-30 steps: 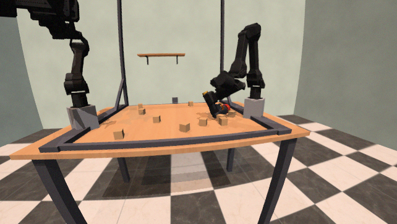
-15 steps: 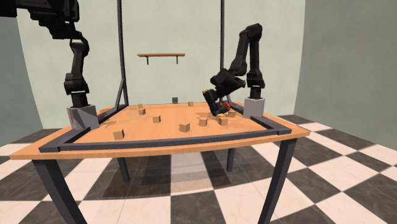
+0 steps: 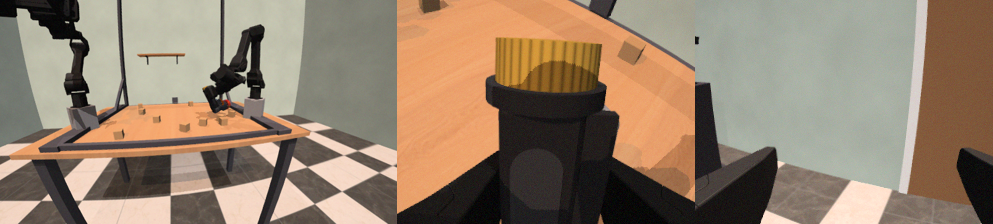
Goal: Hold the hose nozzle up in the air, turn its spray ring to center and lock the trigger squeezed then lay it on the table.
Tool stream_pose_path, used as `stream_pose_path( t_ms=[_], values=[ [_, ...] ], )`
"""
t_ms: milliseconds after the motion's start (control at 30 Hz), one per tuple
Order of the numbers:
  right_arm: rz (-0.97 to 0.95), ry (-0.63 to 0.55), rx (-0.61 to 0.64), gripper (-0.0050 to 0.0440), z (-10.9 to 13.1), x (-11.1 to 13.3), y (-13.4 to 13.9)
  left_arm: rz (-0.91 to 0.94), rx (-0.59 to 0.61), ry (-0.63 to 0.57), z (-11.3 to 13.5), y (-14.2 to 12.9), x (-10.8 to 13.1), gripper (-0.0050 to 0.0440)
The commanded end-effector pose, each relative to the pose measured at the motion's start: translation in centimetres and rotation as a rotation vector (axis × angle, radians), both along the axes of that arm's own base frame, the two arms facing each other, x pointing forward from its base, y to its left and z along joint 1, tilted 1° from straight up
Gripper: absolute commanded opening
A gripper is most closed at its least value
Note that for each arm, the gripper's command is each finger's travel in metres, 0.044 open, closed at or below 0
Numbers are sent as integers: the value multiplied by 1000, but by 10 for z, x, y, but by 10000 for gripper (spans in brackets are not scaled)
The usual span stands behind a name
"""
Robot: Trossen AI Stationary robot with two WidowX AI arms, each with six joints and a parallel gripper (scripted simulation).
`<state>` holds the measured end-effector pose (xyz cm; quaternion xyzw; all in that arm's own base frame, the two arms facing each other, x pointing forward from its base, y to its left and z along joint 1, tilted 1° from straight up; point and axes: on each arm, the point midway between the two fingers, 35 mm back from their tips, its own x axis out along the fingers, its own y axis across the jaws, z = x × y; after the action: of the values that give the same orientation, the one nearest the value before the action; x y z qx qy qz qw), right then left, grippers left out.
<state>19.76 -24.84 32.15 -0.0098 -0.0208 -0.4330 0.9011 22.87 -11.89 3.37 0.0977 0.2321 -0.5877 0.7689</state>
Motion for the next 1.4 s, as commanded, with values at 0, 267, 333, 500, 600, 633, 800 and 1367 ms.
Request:
stream_pose_path(
  t_ms=[0, 267, 333, 500, 600, 633, 800, 1367],
  values=[
    [3, -11, -14, 406, 7, 0, 1, -5, -10, -37, 16, 0, 7, 170],
    [3, -11, -14, 406, 7, 0, 1, -4, -9, -38, 25, 0, 6, 170],
    [3, -11, -14, 406, 7, 0, 1, -4, -9, -39, 28, 0, 7, 170],
    [3, -11, -14, 406, 7, 0, 1, -4, -9, -37, 34, 0, 6, 170],
    [3, -11, -14, 406, 7, 0, 1, -4, -9, -37, 38, 0, 6, 170],
    [3, -11, -14, 406, 7, 0, 1, -4, -9, -38, 40, 0, 6, 170],
    [3, -11, -14, 406, 7, 0, 1, -4, -9, -37, 44, 0, 6, 170],
    [3, -11, -14, 406, 7, 0, 1, -3, -9, -37, 53, 0, 5, 170]
  ],
)
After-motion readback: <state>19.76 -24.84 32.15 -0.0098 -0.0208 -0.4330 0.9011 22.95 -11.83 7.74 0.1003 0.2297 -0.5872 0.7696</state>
